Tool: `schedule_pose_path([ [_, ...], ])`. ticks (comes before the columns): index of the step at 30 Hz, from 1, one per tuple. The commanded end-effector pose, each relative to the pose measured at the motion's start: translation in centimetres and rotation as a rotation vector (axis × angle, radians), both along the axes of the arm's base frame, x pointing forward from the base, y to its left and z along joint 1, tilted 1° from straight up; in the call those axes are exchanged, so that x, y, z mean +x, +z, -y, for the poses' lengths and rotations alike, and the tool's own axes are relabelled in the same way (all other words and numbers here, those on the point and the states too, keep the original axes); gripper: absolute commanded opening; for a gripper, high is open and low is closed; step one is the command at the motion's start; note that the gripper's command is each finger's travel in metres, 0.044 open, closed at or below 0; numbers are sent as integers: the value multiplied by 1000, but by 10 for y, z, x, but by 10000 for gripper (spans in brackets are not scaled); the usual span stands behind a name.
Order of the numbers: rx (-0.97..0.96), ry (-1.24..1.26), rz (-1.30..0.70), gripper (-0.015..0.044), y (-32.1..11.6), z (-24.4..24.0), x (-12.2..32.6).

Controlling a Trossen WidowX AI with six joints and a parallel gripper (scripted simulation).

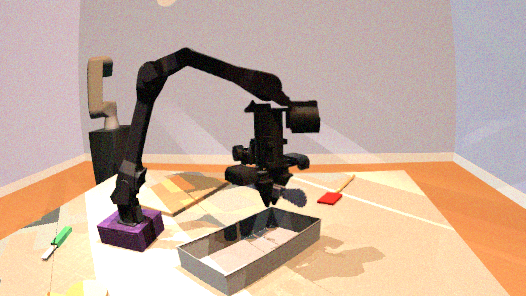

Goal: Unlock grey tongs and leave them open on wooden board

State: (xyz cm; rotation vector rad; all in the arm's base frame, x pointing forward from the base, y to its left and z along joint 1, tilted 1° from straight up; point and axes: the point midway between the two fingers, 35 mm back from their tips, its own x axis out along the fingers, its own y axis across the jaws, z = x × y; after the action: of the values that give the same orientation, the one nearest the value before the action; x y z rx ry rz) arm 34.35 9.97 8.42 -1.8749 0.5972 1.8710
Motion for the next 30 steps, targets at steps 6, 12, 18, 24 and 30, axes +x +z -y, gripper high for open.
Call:
schedule_pose_path([
  [6, 10, -122, 8, -150, 3, -56, -17],
  [12, 13, -203, 6, -150, 3, -90, -34],
  [18, 17, -284, 3, -150, 4, -122, -55],
  [24, 19, -365, 0, -150, 5, -152, -79],
  [30, 20, -447, -3, -150, 5, -179, -106],
])
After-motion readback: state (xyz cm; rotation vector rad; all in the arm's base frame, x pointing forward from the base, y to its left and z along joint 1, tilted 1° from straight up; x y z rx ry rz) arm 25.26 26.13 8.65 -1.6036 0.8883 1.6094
